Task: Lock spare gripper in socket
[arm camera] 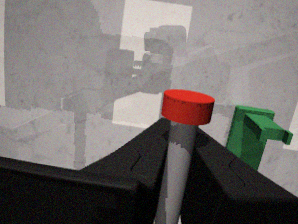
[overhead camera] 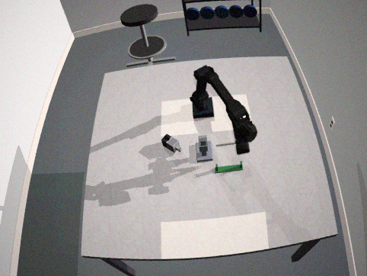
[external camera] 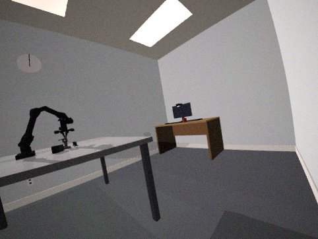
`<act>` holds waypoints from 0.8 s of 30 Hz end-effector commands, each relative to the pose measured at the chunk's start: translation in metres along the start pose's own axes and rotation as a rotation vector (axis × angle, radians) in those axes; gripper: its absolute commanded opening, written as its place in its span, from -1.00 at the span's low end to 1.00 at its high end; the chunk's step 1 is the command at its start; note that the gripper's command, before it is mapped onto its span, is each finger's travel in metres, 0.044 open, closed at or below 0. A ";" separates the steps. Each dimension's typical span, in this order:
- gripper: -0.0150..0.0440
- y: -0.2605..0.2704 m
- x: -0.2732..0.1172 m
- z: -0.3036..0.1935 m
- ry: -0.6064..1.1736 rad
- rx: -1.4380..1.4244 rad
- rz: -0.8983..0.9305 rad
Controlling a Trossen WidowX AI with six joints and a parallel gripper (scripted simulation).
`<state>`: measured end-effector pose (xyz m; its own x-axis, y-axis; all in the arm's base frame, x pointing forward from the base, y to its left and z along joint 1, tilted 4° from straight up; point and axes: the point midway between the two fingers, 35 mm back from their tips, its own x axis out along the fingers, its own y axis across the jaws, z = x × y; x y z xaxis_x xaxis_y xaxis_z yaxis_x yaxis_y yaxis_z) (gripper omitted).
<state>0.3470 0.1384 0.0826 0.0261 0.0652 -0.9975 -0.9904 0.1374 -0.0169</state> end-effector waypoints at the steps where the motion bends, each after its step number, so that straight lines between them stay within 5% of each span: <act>1: -0.49 -0.010 -0.001 0.004 0.001 0.000 0.001; 24: -0.49 -0.068 0.000 0.028 -0.002 0.010 -0.006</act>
<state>0.4116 0.1552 0.0872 0.0345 0.0675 -0.9971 -0.9883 0.1508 -0.0240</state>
